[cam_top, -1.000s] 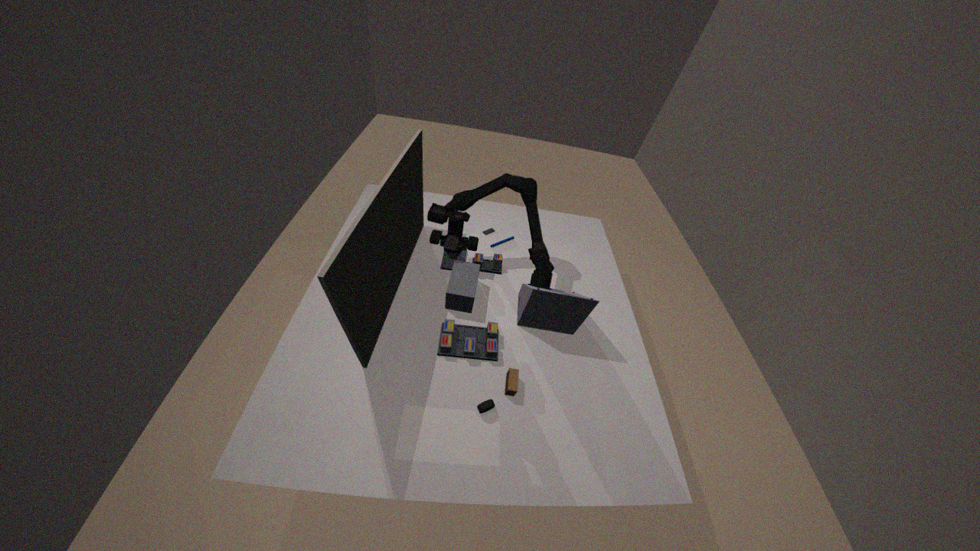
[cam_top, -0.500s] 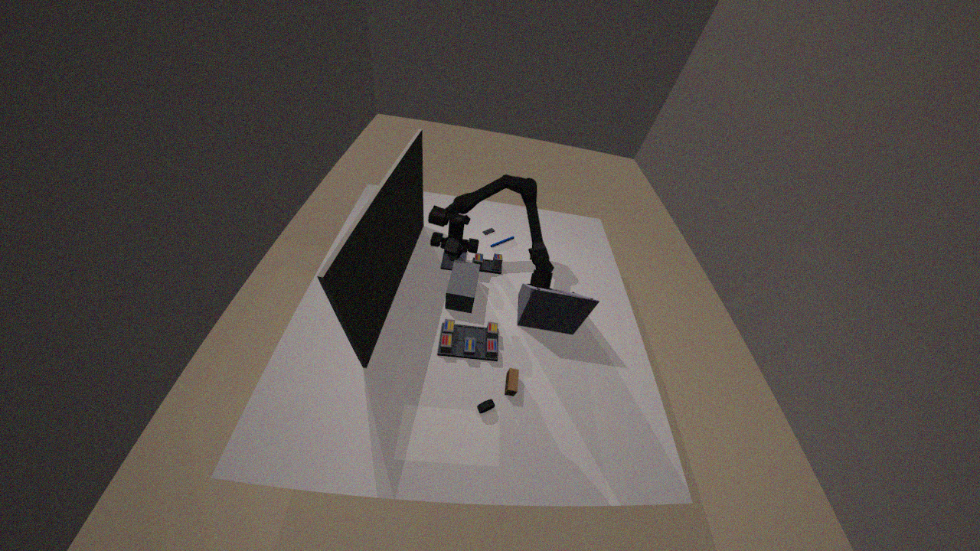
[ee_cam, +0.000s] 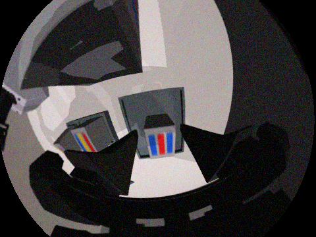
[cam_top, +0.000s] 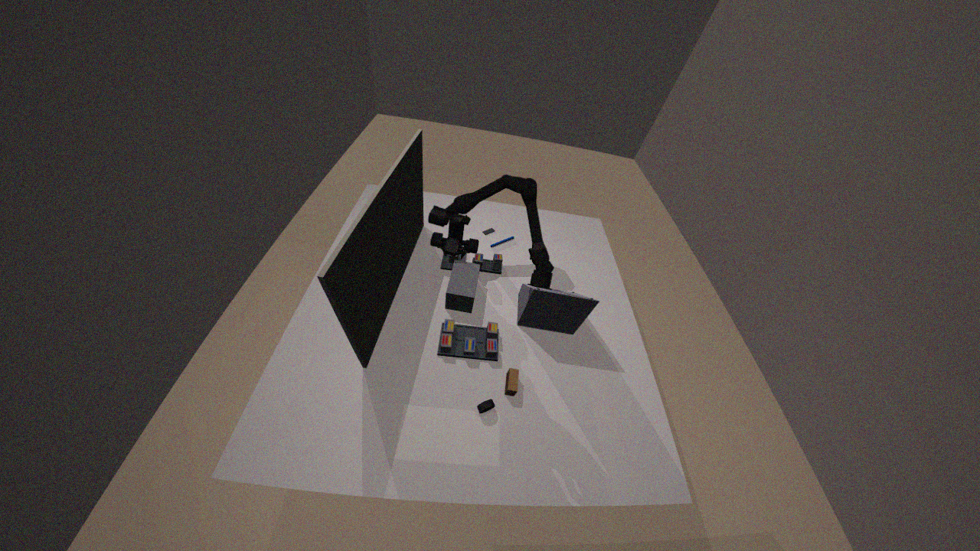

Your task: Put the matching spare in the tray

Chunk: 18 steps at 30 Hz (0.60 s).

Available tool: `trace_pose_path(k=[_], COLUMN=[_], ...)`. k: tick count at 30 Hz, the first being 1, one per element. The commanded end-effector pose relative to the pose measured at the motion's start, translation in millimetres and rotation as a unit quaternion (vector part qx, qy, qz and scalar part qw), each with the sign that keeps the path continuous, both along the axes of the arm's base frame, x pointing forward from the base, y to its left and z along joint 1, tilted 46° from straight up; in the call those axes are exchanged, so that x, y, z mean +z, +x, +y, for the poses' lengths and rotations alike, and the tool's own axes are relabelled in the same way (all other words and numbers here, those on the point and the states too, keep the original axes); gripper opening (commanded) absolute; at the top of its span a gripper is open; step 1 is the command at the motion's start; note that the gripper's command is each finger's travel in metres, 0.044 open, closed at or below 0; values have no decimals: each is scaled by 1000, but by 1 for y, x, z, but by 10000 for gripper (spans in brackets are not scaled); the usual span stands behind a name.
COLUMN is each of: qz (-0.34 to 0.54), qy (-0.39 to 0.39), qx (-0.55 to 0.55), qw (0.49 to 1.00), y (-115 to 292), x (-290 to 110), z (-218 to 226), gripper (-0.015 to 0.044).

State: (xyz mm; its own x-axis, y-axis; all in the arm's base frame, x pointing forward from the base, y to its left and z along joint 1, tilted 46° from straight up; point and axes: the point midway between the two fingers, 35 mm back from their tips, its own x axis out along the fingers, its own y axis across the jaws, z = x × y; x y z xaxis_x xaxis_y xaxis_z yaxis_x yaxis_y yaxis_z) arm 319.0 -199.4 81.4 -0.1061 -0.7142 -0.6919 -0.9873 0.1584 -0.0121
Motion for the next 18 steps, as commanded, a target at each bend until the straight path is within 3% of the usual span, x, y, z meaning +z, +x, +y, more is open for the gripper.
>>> trace_pose_path(k=[1, 3, 10, 18], qz=[0, 0, 3, -2], qy=[0, 0, 1, 2], qx=[0, 0, 0, 10], qw=[1000, 1000, 1000, 1000], y=[0, 1, 11, 14], x=[0, 2, 71, 70], z=[0, 2, 74, 76], gripper=[394, 440, 440, 440])
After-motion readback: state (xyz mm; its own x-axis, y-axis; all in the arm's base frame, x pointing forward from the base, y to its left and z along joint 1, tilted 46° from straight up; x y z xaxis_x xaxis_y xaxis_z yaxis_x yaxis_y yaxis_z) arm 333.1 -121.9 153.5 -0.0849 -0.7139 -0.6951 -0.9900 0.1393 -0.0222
